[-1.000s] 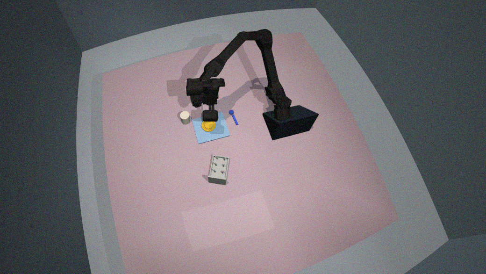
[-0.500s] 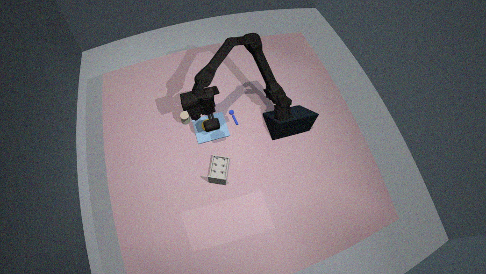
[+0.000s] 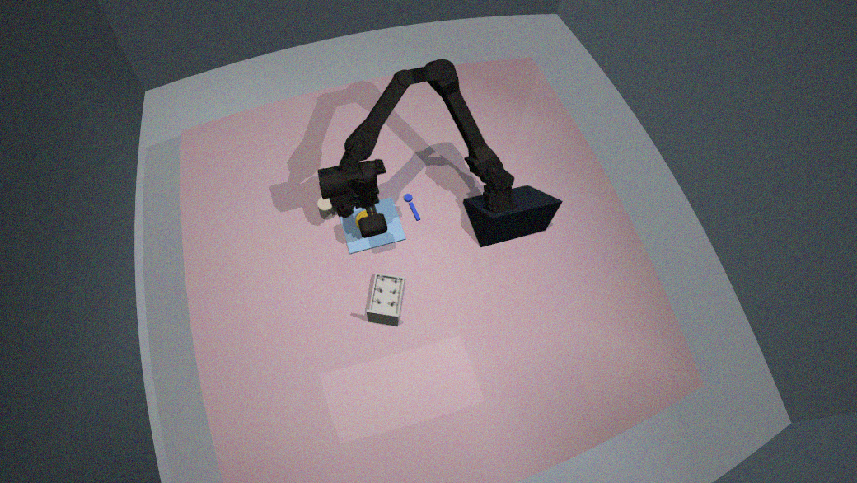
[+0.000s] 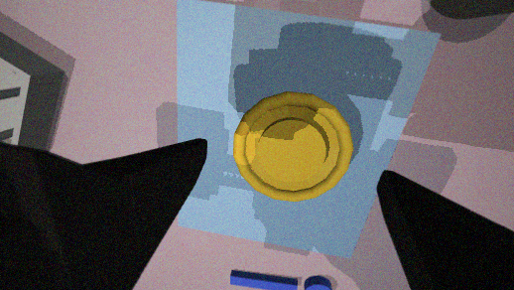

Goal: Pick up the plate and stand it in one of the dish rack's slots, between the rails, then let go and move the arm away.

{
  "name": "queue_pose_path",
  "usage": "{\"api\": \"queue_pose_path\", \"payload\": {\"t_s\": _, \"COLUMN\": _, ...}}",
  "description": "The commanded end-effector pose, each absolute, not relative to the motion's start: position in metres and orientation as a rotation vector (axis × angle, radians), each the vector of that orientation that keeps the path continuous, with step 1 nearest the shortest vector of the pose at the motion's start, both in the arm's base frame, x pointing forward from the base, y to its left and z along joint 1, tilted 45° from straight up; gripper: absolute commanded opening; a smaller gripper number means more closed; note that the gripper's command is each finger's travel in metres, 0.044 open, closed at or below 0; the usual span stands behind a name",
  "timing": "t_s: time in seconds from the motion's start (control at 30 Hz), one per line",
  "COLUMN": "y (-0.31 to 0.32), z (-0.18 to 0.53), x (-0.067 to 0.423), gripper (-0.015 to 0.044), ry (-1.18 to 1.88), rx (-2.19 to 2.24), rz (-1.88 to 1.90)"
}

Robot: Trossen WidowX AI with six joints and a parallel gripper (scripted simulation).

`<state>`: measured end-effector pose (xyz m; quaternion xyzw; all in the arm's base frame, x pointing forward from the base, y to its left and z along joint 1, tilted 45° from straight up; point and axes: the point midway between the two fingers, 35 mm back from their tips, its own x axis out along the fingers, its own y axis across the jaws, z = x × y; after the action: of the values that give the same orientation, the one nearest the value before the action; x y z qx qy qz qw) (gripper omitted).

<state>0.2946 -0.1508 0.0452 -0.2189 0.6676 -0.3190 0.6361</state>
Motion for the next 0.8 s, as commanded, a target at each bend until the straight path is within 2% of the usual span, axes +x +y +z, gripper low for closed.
{"api": "queue_pose_path", "payload": {"t_s": 0.0, "y": -0.156, "z": 0.039, "x": 0.292, "gripper": 0.0400, "ry": 1.535, "rx": -0.499, "rz": -0.723}}
{"api": "queue_pose_path", "payload": {"t_s": 0.57, "y": -0.174, "z": 0.023, "x": 0.287, "gripper": 0.0400, "ry": 1.535, "rx": -0.502, "rz": -0.725}}
{"api": "queue_pose_path", "payload": {"t_s": 0.63, "y": -0.174, "z": 0.023, "x": 0.287, "gripper": 0.0361, "ry": 1.535, "rx": -0.502, "rz": -0.725}}
{"api": "queue_pose_path", "payload": {"t_s": 0.77, "y": -0.174, "z": 0.023, "x": 0.287, "gripper": 0.0361, "ry": 1.535, "rx": -0.502, "rz": -0.725}}
